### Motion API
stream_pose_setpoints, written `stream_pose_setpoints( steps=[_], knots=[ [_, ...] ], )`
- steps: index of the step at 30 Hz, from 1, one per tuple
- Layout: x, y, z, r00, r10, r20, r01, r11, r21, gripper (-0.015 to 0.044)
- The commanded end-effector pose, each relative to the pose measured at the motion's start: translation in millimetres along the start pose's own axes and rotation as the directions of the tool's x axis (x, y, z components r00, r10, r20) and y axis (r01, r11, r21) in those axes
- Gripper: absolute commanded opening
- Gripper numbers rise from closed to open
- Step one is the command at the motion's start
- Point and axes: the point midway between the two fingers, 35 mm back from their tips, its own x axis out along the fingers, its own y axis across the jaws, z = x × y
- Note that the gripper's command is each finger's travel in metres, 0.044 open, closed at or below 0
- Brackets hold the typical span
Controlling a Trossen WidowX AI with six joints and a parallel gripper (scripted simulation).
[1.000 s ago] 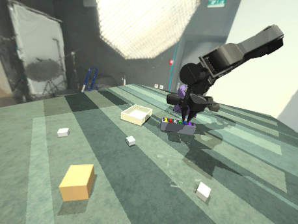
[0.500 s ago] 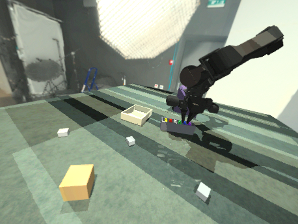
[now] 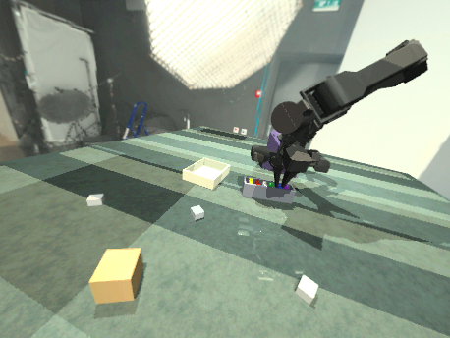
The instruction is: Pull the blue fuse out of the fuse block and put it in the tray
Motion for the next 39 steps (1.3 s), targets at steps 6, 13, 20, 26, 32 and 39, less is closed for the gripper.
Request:
stream_pose_setpoints(
  steps=[6,13,20,26,32,39],
  knots=[
    [0,0,0,1.0,0.0,0.0,0.0,1.0,0.0,0.0007],
    [-1,0,0,1.0,0.0,0.0,0.0,1.0,0.0,0.0],
    [-5,0,0,1.0,0.0,0.0,0.0,1.0,0.001,0.0],
    [-7,0,0,1.0,0.0,0.0,0.0,1.0,0.001,0.0],
    [-10,-1,0,1.0,0.0,0.0,0.0,1.0,0.002,0.0],
    [-14,-1,0,1.0,0.0,0.0,0.0,1.0,0.002,0.0]
  ],
)
